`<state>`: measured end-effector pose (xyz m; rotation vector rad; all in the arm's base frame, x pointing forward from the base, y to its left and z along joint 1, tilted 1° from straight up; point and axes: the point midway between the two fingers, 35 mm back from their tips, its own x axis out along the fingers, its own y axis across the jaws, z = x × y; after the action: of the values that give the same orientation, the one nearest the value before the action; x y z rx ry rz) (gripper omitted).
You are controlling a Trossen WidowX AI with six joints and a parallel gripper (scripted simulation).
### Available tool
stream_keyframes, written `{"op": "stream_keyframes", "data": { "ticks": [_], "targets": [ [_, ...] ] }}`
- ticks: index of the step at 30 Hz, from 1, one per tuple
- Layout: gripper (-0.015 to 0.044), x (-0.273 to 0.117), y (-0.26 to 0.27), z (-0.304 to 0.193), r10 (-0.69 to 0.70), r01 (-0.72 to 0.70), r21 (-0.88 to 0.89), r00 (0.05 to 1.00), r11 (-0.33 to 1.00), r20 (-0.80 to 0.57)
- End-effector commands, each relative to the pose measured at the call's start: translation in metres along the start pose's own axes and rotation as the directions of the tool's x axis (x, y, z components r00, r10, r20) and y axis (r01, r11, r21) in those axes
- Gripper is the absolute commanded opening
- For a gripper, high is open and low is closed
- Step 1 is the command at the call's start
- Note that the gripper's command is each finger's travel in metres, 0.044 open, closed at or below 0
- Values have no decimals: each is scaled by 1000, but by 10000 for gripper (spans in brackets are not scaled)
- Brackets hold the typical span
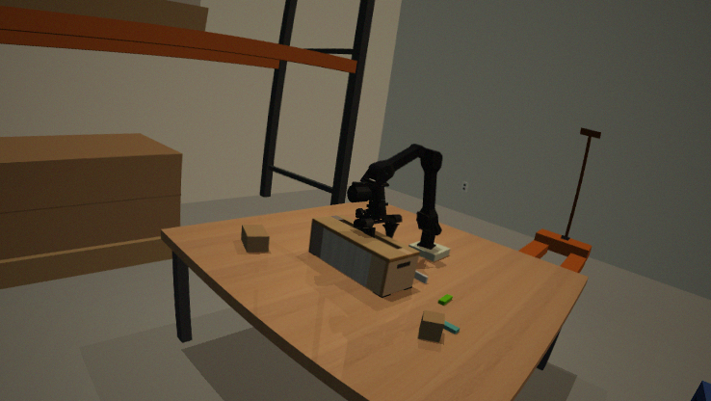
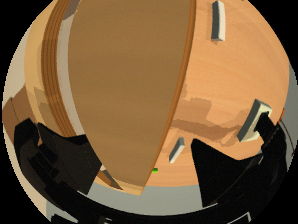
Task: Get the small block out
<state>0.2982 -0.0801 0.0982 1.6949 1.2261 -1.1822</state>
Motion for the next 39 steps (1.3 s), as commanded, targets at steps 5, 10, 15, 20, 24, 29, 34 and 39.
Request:
{"op": "stream_keyframes", "data": {
  "ticks": [5, 10, 15, 20, 24, 29, 34, 39],
  "targets": [
    [400, -3, 1, 6, 3, -3, 3, 1000, 1000, -3],
    [400, -3, 1, 6, 3, -3, 3, 1000, 1000, -3],
    [400, -1, 1, 1, 3, -3, 3, 1000, 1000, -3],
    [400, 1, 1, -4, 3, -3, 3, 1000, 1000, -4],
    [400, 2, 1, -7, 3, -3, 3, 1000, 1000, -4],
    [400, 3, 1, -12, 3, -3, 3, 1000, 1000, -5],
    [400, 5, 1, -17, 3, -3, 3, 1000, 1000, -5],
    [400, 5, 1, -18, 3, -3, 3, 1000, 1000, -5]
  ]
}}
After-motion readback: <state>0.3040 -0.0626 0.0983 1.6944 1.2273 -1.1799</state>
